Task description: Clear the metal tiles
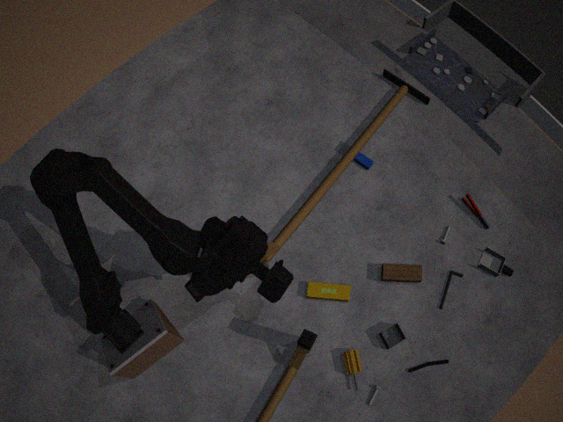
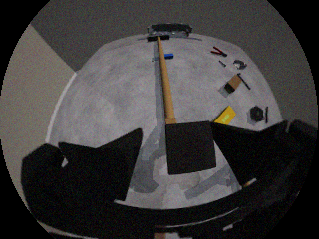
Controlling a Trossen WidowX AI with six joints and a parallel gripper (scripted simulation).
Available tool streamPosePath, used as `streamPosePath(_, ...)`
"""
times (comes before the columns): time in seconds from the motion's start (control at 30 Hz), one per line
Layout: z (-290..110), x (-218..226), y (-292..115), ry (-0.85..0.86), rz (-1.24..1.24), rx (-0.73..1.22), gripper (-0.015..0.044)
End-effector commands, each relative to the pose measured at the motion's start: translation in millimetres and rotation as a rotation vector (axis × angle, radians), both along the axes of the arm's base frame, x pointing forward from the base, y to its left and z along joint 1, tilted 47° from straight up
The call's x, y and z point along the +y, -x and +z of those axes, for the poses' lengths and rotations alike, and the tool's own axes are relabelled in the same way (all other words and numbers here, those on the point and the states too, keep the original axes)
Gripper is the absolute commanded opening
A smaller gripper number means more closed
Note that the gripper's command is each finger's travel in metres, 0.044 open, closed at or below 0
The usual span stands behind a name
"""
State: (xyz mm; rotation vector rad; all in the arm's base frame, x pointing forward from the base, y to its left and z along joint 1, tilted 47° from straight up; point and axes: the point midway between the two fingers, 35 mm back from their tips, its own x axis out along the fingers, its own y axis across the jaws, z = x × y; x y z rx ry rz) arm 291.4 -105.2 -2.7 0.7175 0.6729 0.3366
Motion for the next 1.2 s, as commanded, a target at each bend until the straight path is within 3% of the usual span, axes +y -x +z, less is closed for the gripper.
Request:
streamPosePath(0.0, 0.5, -1.3, 0.2, 0.004, -0.001, -0.003, 0.0361)
streamPosePath(0.33, 0.5, -1.3, 0.2, 0.004, -0.001, -0.003, 0.0099)
streamPosePath(0.57, 0.5, -1.3, 0.2, 0.004, -0.001, -0.003, 0.0052)
streamPosePath(0.63, 0.7, -1.4, 0.3, 0.004, -0.001, -0.003, 0.0)
streamPosePath(1.17, -5.0, -10.7, -0.3, 0.004, -0.017, 0.014, 0.0)
